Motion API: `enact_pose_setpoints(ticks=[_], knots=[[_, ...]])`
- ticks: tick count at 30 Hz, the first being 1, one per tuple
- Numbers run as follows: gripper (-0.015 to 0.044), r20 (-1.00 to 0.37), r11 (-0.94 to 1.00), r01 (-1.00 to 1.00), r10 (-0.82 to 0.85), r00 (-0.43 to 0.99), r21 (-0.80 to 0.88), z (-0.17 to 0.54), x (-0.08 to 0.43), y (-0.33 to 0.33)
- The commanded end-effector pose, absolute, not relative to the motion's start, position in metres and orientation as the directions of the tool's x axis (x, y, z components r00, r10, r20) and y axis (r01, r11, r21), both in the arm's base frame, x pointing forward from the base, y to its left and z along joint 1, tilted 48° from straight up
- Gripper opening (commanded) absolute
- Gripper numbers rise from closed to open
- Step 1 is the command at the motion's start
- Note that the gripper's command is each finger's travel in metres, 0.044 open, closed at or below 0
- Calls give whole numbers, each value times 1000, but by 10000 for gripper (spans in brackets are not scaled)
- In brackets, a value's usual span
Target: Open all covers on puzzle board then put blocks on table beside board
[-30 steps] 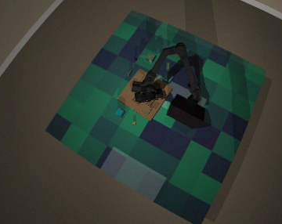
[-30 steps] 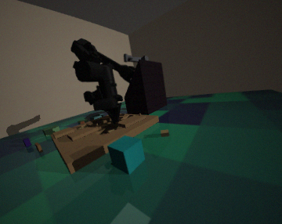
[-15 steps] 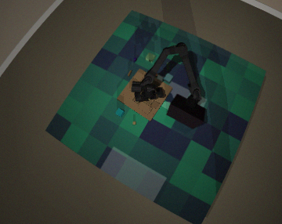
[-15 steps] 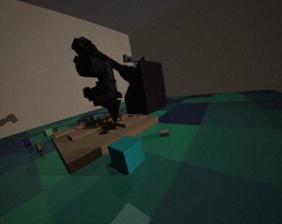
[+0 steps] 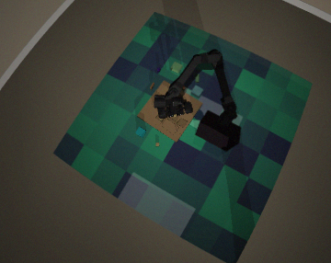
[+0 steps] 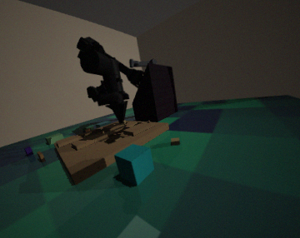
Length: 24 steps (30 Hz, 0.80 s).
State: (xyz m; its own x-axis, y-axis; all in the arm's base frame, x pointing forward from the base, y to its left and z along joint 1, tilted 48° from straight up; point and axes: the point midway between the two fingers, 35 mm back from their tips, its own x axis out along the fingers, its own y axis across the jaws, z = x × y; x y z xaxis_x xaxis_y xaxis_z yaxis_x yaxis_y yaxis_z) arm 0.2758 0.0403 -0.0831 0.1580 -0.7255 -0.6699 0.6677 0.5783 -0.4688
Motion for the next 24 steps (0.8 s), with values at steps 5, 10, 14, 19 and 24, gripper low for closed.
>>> enact_pose_setpoints(ticks=[5, 10, 14, 19, 24], knots=[[80, -673, 579, 673, -722, 161, -460, -75, 275, 49], [80, -674, 580, 672, -721, 161, -459, -69, 274, 56], [80, -675, 581, 672, -720, 161, -459, -63, 273, 63], [80, -675, 581, 672, -720, 161, -459, -54, 271, 73], [80, -675, 581, 672, -720, 161, -459, -46, 268, 82]])
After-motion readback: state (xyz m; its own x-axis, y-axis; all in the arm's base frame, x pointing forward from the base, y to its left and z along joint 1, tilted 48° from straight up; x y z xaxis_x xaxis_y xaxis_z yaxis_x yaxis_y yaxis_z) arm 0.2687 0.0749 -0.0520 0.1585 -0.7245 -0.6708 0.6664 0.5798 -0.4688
